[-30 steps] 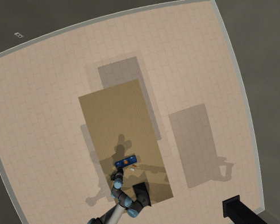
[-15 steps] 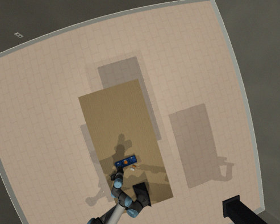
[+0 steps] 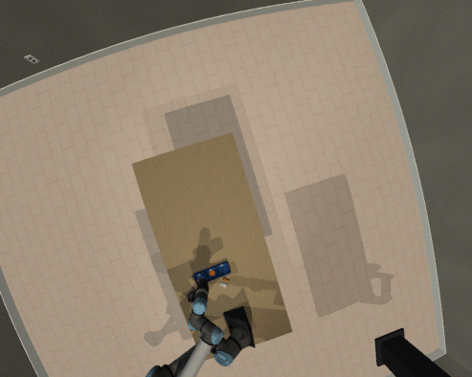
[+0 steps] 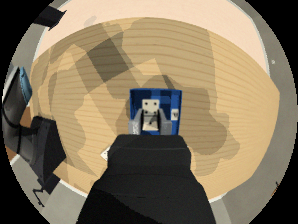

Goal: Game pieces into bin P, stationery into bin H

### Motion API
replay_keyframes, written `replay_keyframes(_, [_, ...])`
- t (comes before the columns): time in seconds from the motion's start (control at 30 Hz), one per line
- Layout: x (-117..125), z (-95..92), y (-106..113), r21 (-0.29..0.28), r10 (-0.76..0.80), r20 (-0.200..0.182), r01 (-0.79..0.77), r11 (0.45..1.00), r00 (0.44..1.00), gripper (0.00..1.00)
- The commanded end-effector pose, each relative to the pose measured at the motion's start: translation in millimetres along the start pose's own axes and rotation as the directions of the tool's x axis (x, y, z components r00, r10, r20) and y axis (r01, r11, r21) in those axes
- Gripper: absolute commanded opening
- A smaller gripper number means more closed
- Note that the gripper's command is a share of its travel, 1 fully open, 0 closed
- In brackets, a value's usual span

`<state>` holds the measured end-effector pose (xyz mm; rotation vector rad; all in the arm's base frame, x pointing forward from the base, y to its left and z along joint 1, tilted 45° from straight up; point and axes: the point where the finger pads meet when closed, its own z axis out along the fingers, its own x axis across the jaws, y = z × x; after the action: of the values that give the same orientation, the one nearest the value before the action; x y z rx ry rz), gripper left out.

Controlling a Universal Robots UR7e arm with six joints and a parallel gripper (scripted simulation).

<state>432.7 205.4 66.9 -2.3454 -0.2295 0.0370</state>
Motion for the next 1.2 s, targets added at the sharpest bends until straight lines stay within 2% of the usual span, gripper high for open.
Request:
replay_keyframes(0.0, [1, 11.7, 0, -0.001, 0.000, -0.002, 0.000, 1.000, 1.000, 0.49])
replay_keyframes(0.37, [1, 29.1, 0, -0.001, 0.000, -0.002, 0.000, 1.000, 1.000, 0.49])
replay_keyframes(0.93, [1, 29.1, 0, -0.001, 0.000, -0.002, 0.000, 1.000, 1.000, 0.49])
replay_keyframes(0.97, [1, 29.1, 0, -0.001, 0.000, -0.002, 0.000, 1.000, 1.000, 0.65])
replay_keyframes(1.17, [1, 29.1, 0, -0.001, 0.000, -0.002, 0.000, 1.000, 1.000, 0.65])
